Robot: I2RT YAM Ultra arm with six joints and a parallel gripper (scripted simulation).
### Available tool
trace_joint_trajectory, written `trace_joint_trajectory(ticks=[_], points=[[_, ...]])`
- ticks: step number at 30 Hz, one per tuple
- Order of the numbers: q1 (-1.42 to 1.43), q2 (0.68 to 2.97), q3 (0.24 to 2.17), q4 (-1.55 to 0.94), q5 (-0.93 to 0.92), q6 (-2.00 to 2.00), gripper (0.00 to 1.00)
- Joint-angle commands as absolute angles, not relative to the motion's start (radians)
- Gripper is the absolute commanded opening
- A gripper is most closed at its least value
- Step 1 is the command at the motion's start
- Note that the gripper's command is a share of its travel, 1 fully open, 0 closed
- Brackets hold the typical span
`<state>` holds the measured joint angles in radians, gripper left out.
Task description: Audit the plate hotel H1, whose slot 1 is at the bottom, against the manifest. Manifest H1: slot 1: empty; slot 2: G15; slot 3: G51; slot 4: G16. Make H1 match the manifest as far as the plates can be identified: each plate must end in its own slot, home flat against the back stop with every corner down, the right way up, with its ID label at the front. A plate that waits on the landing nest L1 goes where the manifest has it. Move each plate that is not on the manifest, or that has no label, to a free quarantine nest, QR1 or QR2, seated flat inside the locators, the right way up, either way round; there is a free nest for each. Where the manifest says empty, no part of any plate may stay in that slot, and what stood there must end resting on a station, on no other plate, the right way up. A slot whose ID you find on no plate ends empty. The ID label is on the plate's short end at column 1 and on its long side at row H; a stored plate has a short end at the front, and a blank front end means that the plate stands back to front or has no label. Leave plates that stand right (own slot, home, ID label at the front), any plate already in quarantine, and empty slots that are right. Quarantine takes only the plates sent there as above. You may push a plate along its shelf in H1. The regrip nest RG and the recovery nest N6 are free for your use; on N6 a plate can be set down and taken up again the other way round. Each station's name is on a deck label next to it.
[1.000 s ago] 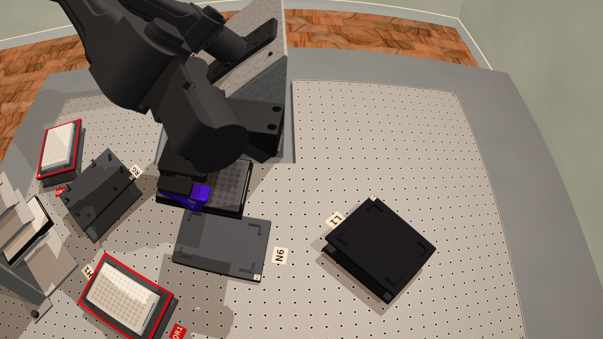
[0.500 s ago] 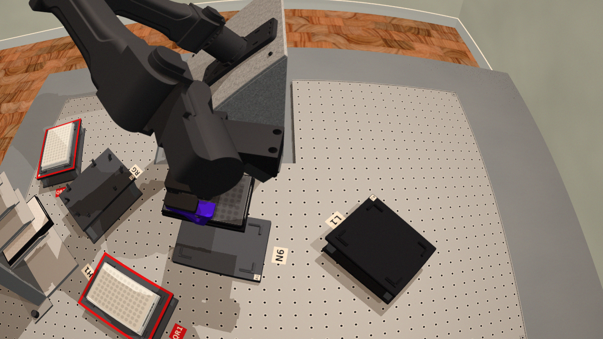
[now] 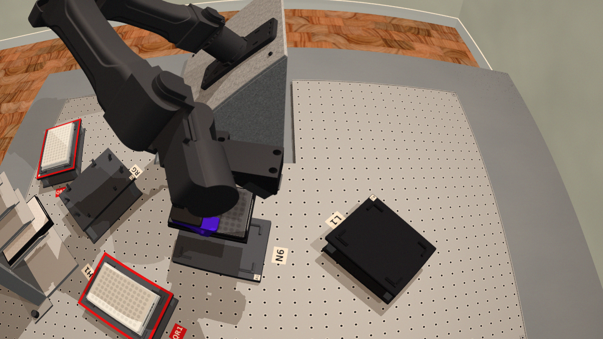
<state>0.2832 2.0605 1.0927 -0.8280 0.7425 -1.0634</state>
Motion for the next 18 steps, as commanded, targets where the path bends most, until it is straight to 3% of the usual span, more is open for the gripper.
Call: trace_joint_trajectory(ticks=[1, 18], points=[[0.281, 2.062, 1.086, -0.766, 0.744, -1.102, 0.86], [0.226, 2.093, 1.041, -0.641, 0.752, -1.175, 0.86]])
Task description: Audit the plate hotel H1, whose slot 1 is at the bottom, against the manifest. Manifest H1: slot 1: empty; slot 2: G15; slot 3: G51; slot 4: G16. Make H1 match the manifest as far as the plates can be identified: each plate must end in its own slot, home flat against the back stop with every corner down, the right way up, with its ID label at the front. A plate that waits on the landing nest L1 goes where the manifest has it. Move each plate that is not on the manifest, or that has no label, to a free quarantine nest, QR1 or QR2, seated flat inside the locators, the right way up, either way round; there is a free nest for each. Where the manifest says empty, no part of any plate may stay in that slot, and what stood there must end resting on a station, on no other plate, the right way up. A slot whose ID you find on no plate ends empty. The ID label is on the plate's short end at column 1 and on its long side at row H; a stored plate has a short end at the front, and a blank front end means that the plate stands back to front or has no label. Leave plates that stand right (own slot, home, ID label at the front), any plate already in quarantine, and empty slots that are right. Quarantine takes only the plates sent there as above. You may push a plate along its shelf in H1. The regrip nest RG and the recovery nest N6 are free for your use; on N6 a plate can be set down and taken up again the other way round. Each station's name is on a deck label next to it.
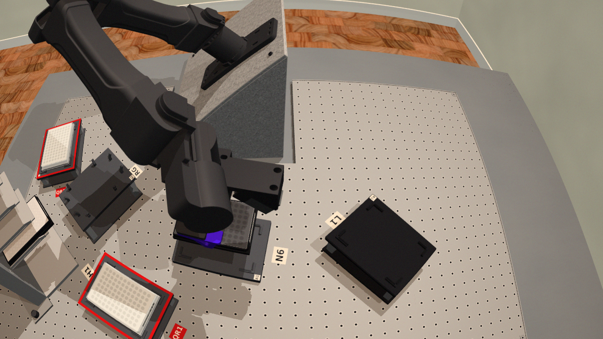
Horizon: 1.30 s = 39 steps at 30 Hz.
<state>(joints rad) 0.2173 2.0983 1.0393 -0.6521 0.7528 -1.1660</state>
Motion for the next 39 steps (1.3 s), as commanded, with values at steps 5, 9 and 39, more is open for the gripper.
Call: trace_joint_trajectory(ticks=[5, 9, 39], points=[[0.226, 2.091, 1.039, -0.64, 0.752, -1.176, 0.86], [0.225, 2.088, 1.035, -0.639, 0.752, -1.176, 0.86], [0.203, 2.093, 1.009, -0.587, 0.755, -1.206, 0.86]])
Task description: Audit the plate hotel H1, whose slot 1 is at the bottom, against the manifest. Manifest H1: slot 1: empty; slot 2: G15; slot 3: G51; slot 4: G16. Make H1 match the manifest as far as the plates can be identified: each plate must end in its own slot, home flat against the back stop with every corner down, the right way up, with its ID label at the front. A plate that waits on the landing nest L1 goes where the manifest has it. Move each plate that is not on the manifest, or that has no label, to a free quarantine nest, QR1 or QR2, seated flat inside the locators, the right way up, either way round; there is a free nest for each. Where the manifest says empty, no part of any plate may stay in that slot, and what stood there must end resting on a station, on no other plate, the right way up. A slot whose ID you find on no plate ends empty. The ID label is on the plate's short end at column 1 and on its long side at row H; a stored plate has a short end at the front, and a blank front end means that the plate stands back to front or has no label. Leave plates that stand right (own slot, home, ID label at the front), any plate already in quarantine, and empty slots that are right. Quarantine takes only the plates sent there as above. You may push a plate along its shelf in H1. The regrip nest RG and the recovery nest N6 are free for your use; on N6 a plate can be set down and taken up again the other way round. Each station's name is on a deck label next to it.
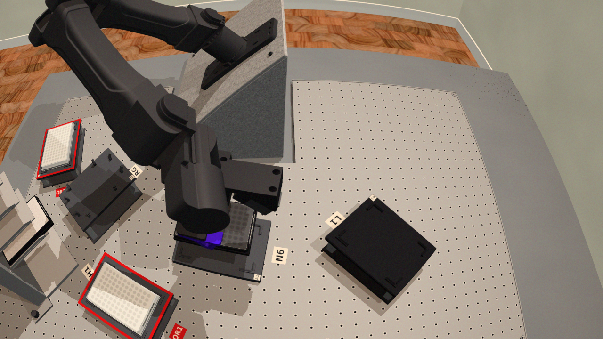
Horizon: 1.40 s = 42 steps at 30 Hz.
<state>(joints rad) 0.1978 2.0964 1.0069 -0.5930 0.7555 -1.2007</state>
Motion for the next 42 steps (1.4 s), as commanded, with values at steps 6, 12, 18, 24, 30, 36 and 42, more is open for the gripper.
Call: trace_joint_trajectory(ticks=[6, 12, 18, 24, 30, 36, 42], points=[[0.194, 2.098, 1.002, -0.566, 0.756, -1.219, 0.86], [0.185, 2.104, 0.996, -0.546, 0.757, -1.231, 0.86], [0.179, 2.109, 0.992, -0.532, 0.757, -1.239, 0.86], [0.17, 2.115, 0.986, -0.512, 0.758, -1.251, 0.86], [0.161, 2.122, 0.981, -0.491, 0.759, -1.264, 0.86], [0.155, 2.126, 0.977, -0.478, 0.759, -1.272, 0.86], [0.147, 2.133, 0.972, -0.457, 0.76, -1.284, 0.86]])
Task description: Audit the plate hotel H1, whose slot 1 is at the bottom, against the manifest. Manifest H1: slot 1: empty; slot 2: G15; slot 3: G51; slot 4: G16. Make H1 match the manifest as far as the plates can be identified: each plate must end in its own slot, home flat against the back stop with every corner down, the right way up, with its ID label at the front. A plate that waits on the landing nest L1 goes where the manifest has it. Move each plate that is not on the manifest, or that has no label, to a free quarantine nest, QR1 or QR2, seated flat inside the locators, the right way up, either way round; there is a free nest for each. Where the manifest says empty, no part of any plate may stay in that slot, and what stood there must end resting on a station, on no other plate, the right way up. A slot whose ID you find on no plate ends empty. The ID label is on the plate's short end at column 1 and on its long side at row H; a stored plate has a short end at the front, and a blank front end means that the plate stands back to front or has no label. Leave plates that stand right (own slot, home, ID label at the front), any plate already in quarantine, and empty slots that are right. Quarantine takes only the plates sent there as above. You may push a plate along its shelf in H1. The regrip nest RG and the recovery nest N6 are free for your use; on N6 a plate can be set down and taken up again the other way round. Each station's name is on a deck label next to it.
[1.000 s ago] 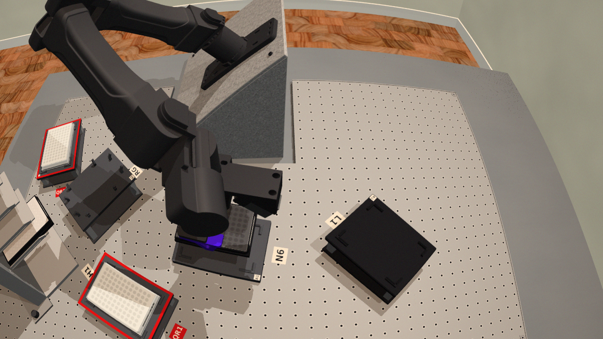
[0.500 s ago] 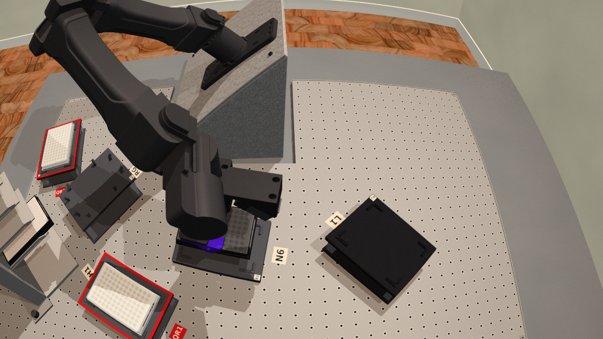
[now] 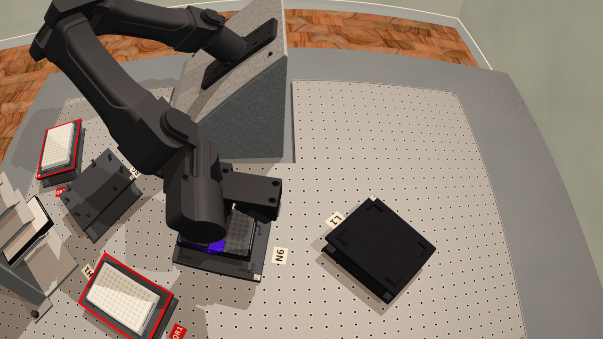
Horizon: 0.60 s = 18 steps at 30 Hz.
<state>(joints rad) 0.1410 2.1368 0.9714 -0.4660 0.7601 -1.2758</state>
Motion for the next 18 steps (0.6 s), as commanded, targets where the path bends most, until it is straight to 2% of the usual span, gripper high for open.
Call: trace_joint_trajectory(ticks=[1, 18], points=[[0.145, 2.135, 0.972, -0.454, 0.76, -1.286, 0.86], [0.123, 2.154, 0.961, -0.403, 0.761, -1.317, 0.86]])
